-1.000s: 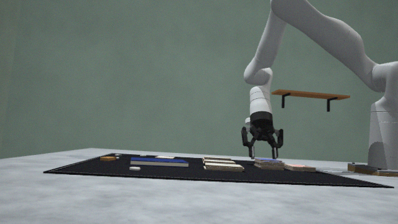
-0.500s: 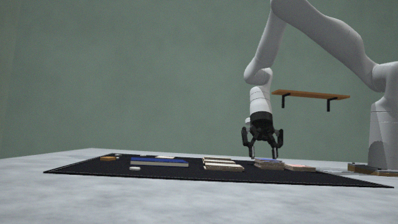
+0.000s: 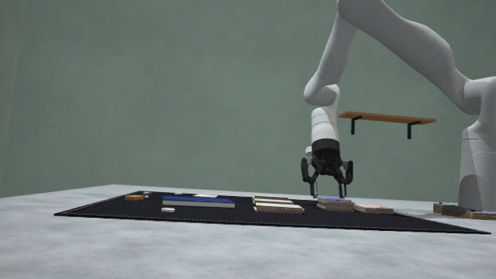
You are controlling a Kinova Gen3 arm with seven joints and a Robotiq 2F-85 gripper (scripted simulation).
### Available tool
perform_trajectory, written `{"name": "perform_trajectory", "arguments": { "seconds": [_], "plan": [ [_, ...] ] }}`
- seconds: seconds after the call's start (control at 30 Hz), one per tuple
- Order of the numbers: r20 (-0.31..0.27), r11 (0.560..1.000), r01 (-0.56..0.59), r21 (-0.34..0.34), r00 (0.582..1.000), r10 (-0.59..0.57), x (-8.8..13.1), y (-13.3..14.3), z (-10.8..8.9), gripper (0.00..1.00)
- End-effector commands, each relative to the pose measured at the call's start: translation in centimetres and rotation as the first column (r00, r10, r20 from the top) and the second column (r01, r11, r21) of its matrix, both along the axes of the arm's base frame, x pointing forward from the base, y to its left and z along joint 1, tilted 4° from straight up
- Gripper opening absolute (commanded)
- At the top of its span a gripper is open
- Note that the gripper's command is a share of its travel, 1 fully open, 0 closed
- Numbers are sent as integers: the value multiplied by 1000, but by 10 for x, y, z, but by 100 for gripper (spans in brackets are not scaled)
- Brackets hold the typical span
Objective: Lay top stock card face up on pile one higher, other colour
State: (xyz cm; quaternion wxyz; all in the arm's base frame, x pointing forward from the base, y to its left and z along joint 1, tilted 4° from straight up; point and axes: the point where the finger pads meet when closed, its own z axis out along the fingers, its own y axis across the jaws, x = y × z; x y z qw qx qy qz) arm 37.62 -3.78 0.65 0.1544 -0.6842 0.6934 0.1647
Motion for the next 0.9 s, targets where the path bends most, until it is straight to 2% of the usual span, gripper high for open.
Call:
{"name": "perform_trajectory", "arguments": {
  "seconds": [0.0,0.33,0.87],
  "plan": [
    [2,1000,0,0,1000,0,0,0,1,71],
    [2,1000,0,0,1000,0,1,-1,9,71],
    [2,1000,0,0,1000,0,1,-3,43,71]
  ]
}}
